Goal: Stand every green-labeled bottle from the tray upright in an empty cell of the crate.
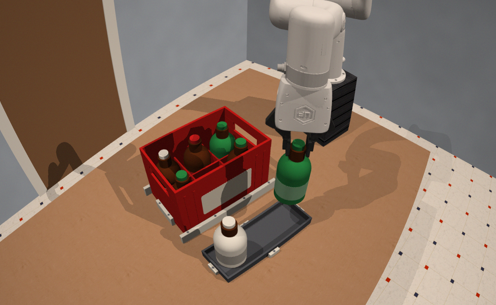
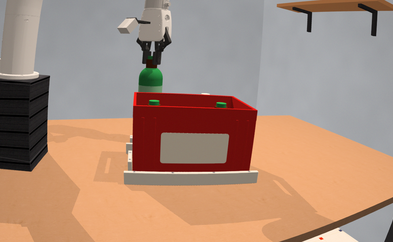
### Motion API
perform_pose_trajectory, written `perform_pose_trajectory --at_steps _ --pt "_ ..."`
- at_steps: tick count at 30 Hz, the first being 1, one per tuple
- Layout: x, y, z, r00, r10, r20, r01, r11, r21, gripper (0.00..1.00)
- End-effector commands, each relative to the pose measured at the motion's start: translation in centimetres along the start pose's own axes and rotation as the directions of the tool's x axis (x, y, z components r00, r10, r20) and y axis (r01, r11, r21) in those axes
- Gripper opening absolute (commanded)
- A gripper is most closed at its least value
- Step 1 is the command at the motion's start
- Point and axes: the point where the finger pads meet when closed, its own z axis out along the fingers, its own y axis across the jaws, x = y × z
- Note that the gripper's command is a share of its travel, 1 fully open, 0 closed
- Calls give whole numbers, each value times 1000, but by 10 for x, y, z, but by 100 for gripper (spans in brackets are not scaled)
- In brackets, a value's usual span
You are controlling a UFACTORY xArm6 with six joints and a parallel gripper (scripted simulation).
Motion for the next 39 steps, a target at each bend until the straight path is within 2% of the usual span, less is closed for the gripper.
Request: perform_pose_trajectory --at_steps 1,39 --pt "-2 0 -5 1000 0 4 0 1000 1 0" --pt "-2 0 -12 1000 0 4 0 1000 1 0"
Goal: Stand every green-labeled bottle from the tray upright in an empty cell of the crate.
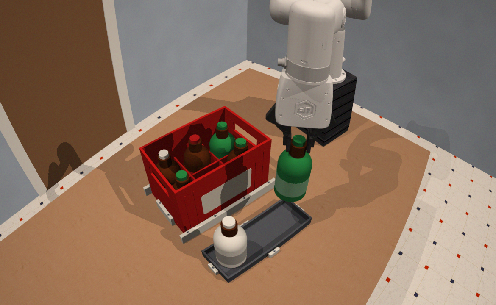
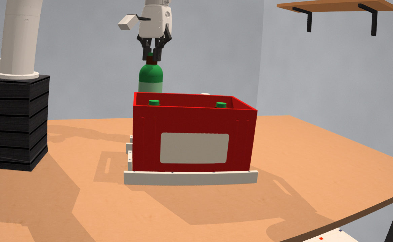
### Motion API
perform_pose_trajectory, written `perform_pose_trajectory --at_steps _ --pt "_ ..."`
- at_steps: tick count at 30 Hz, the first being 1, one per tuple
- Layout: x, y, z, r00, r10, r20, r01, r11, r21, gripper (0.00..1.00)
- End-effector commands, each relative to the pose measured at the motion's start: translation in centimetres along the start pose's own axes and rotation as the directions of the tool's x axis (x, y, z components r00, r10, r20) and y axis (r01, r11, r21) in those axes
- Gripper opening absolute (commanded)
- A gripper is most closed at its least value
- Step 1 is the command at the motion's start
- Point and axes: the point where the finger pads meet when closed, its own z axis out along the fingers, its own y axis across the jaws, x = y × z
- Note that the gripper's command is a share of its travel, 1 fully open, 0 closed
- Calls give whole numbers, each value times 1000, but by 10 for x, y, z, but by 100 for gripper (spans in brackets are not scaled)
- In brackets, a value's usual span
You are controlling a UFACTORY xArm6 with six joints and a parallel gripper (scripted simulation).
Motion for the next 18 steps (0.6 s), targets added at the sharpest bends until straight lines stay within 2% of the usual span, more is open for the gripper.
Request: perform_pose_trajectory --at_steps 1,18 --pt "-2 0 -2 1000 0 4 0 1000 1 0" --pt "-2 0 -12 1000 0 4 0 1000 1 0"
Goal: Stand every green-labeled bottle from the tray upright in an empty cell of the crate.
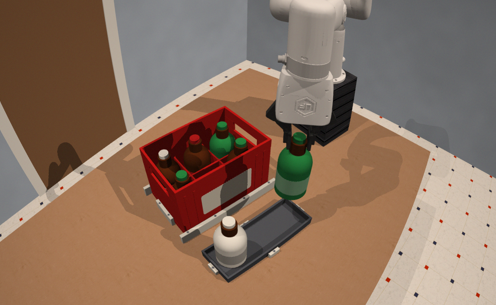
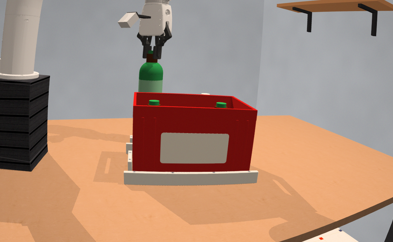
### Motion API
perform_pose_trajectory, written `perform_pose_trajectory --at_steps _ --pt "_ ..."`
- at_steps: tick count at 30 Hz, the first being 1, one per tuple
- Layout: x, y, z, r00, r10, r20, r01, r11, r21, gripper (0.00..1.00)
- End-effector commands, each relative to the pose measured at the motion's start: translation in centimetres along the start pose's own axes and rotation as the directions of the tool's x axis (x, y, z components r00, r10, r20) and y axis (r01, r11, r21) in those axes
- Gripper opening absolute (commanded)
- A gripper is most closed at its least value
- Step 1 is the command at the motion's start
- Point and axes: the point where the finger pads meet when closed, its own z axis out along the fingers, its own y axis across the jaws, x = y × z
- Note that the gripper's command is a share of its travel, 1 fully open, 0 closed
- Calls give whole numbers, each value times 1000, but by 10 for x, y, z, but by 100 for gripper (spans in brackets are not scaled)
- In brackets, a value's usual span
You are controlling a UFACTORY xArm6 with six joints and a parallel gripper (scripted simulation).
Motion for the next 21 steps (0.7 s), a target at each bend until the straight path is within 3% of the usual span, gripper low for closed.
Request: perform_pose_trajectory --at_steps 1,21 --pt "-2 0 -6 1000 0 5 0 1000 1 0" --pt "-2 0 -27 1000 0 5 0 1000 1 0"
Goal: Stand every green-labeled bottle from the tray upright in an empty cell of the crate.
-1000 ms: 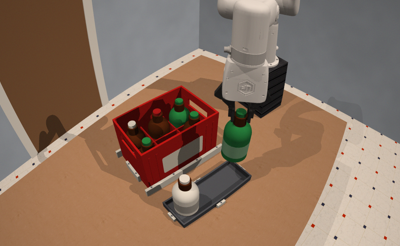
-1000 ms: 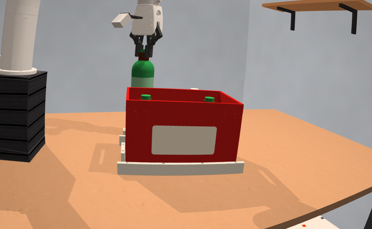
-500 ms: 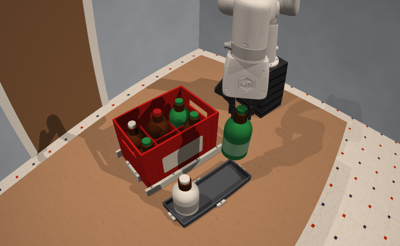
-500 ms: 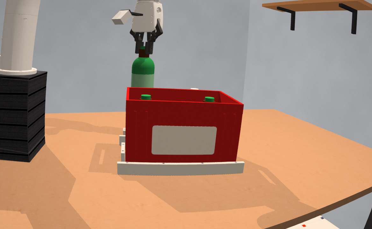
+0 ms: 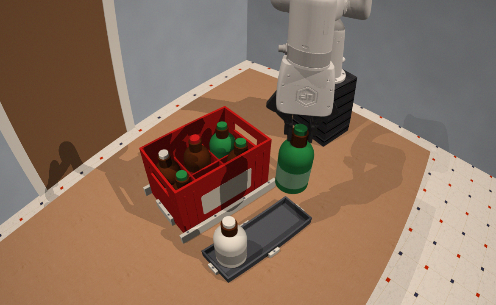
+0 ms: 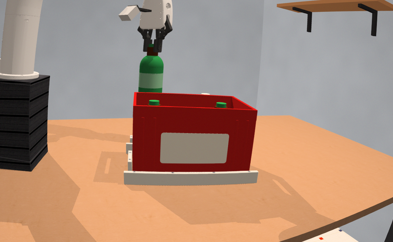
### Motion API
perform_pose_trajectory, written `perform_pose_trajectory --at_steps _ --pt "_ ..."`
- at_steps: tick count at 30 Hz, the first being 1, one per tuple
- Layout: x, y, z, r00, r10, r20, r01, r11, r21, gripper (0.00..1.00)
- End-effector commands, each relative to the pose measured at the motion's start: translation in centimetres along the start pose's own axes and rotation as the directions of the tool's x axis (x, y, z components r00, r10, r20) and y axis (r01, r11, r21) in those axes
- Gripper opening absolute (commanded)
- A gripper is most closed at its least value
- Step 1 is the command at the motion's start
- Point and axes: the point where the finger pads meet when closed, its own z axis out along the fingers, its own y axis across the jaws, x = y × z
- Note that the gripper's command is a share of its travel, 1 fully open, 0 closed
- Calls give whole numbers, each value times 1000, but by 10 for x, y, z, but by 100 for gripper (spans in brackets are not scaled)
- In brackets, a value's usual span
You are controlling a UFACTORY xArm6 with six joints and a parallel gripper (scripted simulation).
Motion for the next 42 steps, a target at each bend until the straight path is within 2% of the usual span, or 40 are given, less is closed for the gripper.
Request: perform_pose_trajectory --at_steps 1,42 --pt "-2 0 -7 1000 0 5 0 1000 1 0" --pt "-2 0 -16 1000 0 5 0 1000 1 0"
